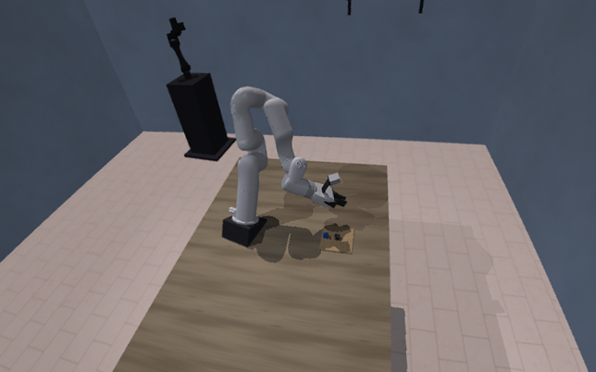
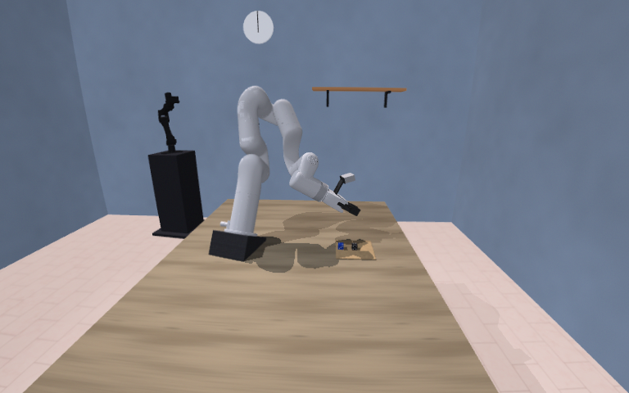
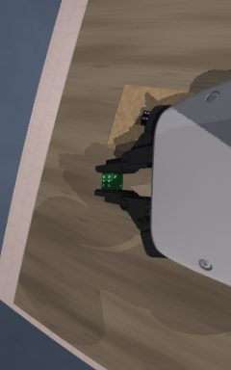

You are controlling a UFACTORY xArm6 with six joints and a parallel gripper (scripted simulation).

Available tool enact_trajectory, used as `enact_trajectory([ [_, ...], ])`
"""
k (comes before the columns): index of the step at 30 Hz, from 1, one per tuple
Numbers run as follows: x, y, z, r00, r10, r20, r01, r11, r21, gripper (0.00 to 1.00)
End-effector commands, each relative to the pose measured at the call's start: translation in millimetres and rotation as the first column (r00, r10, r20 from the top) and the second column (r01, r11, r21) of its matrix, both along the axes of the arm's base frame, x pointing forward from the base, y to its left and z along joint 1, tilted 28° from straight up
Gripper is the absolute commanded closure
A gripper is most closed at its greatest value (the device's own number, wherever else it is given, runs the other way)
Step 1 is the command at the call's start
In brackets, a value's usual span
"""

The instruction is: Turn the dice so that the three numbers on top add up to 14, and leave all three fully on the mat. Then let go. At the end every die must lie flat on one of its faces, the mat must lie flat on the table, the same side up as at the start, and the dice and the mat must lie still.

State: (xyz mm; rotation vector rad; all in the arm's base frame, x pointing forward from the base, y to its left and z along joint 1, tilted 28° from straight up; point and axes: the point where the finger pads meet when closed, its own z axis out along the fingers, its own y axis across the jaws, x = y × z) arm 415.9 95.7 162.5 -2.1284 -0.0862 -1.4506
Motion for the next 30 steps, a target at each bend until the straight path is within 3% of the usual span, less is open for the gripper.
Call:
enact_trajectory([
  [1,-0.2,2.7,0.1,0.999,-0.016,0.047,0.015,1.000,0.017,0.85],
  [16,1.5,11.6,-17.2,0.999,-0.016,0.047,0.015,1.000,0.017,0.85],
  [30,5.5,33.5,-60.0,0.999,-0.016,0.047,0.015,1.000,0.017,0.85],
])
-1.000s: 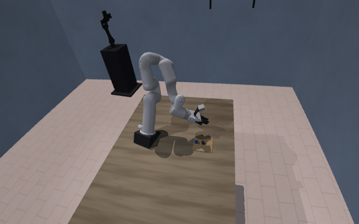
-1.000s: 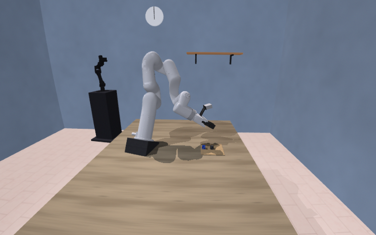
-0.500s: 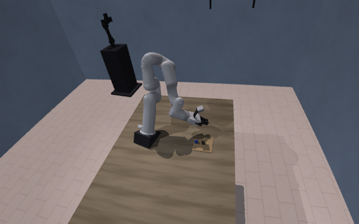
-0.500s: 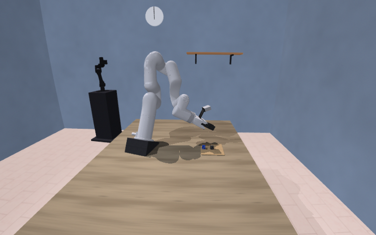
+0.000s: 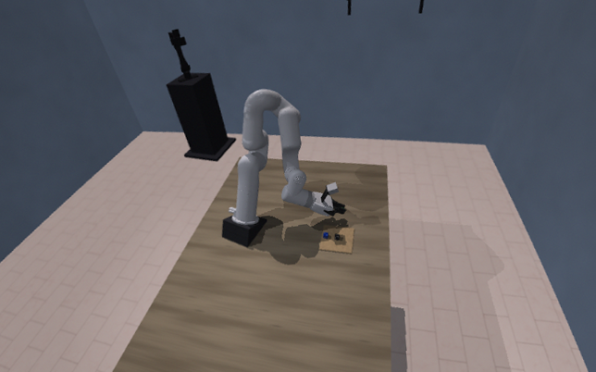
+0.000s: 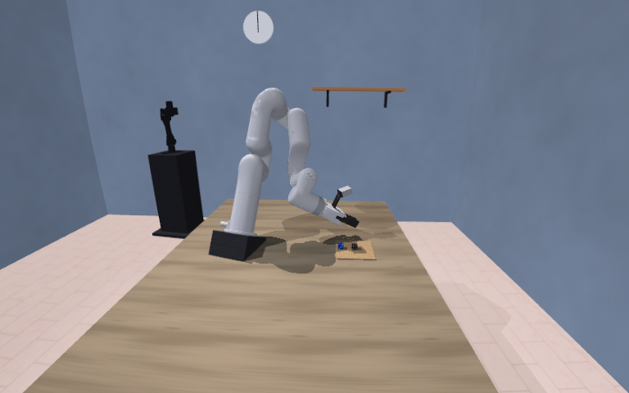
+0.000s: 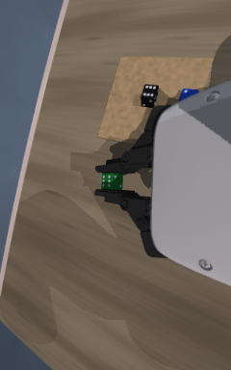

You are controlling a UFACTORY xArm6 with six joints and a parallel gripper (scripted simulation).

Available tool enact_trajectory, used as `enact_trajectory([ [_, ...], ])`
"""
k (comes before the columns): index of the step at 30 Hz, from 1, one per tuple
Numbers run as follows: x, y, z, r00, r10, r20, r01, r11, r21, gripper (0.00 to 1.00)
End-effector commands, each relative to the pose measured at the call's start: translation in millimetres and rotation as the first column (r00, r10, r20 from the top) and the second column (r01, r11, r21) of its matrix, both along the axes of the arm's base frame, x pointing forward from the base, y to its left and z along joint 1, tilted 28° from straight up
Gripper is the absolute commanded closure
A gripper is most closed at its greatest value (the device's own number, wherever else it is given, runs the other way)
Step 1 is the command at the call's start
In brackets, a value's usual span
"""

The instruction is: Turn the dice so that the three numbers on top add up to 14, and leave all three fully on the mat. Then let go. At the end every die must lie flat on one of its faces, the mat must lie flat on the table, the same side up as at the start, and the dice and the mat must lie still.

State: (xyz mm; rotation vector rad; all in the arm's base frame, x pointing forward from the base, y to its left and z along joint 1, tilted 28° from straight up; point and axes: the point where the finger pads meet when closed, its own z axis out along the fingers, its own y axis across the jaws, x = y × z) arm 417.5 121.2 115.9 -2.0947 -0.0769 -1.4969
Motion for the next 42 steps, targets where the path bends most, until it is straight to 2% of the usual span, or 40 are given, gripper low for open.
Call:
enact_trajectory([
  [1,4.1,8.9,-15.3,1.000,-0.002,0.008,0.002,1.000,0.004,0.85],
  [42,4.6,11.5,-20.4,1.000,-0.002,0.008,0.002,1.000,0.004,0.85],
])
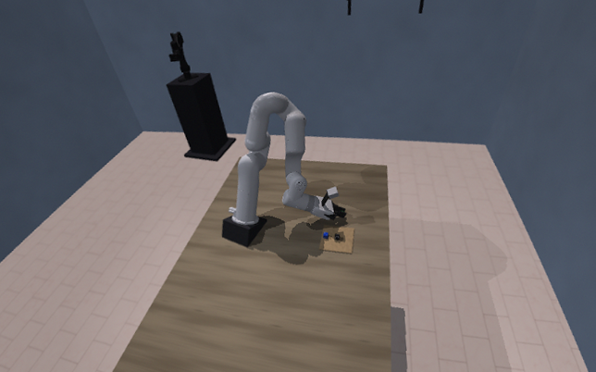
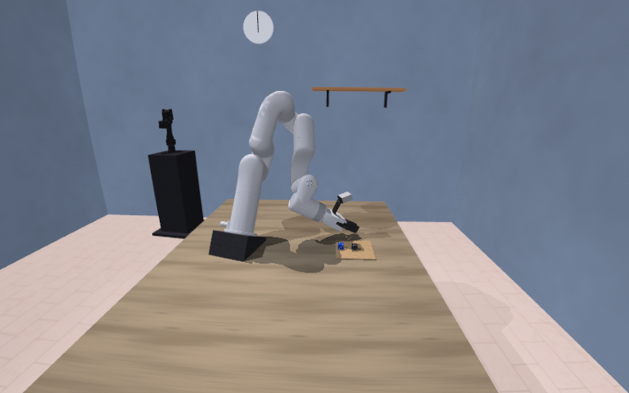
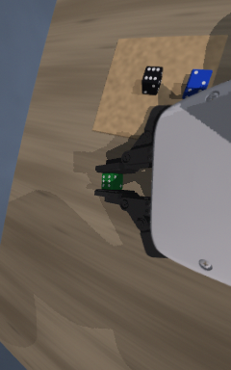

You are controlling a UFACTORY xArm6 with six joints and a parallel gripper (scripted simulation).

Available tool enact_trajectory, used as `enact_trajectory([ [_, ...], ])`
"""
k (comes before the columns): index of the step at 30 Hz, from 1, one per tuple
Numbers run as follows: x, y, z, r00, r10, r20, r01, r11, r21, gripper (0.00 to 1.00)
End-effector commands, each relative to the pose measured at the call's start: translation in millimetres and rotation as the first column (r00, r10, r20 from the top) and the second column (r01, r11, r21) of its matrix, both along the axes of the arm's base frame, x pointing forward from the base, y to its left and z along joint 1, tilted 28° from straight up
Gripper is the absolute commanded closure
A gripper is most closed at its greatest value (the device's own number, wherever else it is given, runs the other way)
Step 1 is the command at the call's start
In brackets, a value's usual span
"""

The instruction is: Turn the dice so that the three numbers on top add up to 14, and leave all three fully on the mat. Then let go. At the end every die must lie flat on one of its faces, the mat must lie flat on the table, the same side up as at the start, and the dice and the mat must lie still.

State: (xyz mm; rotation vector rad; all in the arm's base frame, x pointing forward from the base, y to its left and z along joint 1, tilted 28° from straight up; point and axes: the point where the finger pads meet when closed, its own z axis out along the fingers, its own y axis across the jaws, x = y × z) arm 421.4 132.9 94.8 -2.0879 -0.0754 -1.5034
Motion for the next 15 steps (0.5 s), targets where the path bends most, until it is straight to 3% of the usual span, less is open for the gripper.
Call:
enact_trajectory([
  [1,0.6,-0.2,0.8,1.000,-0.001,0.002,0.001,1.000,0.000,0.85],
  [15,0.9,1.2,-1.8,1.000,-0.001,0.002,0.001,1.000,0.000,0.85],
])
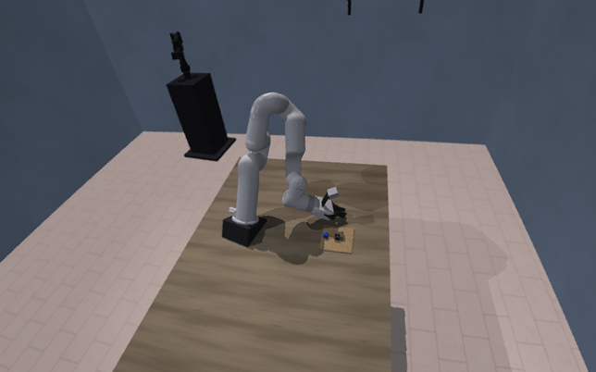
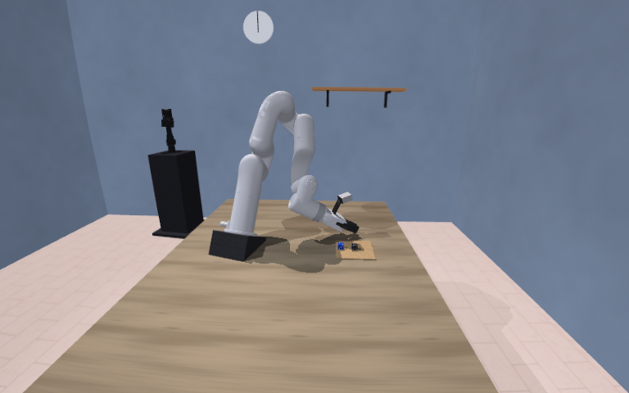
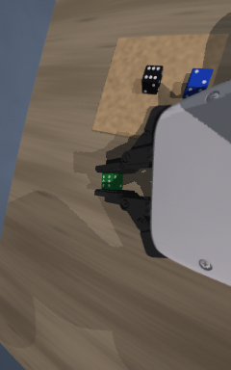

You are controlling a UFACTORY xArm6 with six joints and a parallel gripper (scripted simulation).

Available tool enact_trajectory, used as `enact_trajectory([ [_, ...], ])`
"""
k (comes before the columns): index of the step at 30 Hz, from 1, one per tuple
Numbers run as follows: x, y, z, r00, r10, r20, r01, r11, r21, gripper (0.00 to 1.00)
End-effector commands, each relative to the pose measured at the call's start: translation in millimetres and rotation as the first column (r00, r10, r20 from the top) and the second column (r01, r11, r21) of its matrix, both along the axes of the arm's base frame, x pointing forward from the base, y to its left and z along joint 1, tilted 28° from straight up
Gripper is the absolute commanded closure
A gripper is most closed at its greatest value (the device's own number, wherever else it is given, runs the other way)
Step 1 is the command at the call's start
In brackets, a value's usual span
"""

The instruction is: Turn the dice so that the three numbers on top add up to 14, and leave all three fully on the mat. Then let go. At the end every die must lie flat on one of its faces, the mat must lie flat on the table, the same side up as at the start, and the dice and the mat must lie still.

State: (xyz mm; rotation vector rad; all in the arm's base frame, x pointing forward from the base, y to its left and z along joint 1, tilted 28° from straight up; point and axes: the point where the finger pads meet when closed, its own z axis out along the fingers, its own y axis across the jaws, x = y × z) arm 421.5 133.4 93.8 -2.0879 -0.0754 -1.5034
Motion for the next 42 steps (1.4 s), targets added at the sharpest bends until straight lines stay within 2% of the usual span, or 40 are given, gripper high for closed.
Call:
enact_trajectory([
  [1,0.8,0.9,-1.4,1.000,-0.001,0.002,0.001,1.000,0.000,0.85],
  [42,1.4,4.2,-7.7,1.000,-0.001,0.002,0.001,1.000,0.000,0.85],
])
